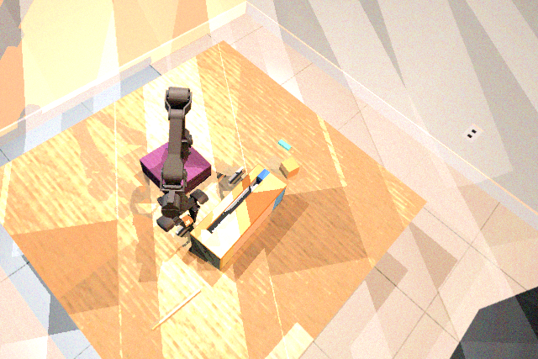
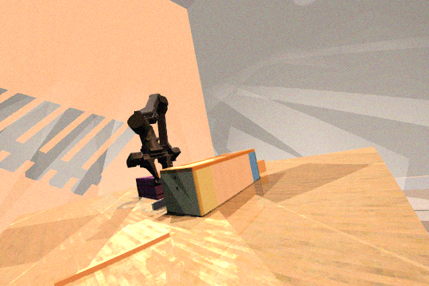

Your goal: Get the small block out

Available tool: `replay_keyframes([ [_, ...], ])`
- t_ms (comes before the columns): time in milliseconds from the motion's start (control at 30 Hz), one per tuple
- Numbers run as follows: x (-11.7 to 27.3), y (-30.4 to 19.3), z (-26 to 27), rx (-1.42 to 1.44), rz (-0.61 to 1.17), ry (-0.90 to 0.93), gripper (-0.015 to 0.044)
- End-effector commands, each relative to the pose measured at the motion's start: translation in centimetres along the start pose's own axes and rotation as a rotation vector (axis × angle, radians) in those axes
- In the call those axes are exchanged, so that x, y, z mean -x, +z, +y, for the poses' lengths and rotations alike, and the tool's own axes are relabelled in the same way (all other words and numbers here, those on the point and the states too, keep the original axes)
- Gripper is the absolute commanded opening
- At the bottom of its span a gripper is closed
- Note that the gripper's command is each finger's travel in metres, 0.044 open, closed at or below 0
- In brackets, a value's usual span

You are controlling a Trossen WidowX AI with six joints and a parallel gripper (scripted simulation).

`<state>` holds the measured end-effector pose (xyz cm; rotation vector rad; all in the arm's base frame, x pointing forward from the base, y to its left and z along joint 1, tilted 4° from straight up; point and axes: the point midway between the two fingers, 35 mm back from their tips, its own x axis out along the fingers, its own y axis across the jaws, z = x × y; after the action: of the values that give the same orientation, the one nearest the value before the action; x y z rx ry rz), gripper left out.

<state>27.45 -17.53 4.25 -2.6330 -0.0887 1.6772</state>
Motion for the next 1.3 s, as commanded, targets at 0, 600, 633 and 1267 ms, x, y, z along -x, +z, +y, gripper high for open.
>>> replay_keyframes([
  [0,1.4,0.0,-0.8,-0.074,-0.005,0.035,0.0],
  [600,6.9,0.3,-3.9,-0.368,0.043,0.175,0.0],
  [633,7.1,0.3,-4.1,-0.385,0.048,0.182,0.0],
  [1267,8.6,0.8,-5.0,-0.477,0.079,0.22,0.0],
])
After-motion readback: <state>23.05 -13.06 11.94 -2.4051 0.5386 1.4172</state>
